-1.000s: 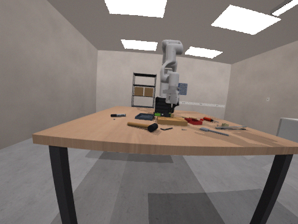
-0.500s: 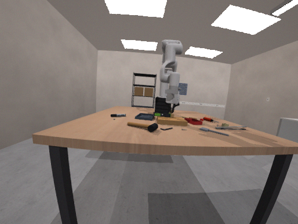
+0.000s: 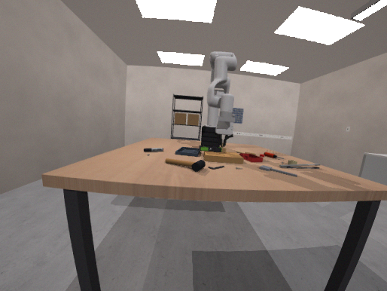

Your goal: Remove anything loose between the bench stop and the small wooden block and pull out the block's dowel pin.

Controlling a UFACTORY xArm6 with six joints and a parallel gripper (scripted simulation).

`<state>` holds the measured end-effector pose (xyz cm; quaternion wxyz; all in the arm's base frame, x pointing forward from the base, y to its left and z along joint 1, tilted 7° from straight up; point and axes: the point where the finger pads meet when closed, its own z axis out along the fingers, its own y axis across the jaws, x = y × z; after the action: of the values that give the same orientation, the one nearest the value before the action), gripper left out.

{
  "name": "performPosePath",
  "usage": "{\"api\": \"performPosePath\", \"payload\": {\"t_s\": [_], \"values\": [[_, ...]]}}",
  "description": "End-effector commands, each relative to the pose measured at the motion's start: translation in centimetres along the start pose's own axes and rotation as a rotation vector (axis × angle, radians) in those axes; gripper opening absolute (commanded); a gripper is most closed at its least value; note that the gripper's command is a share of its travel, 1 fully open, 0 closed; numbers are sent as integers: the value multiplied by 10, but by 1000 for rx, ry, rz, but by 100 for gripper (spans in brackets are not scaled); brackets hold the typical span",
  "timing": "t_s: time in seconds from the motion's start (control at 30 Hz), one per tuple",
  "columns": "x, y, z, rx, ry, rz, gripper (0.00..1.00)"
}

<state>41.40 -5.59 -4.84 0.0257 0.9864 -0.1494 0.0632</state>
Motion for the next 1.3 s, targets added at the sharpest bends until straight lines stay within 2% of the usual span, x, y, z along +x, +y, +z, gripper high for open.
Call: {"api": "performPosePath", "payload": {"t_s": [0.0,1.07,1.27], "values": [[2,0,-1,12,-4,-89,0],[2,0,-2,13,0,-721,0],[2,0,-2,13,1,-781,0]]}}
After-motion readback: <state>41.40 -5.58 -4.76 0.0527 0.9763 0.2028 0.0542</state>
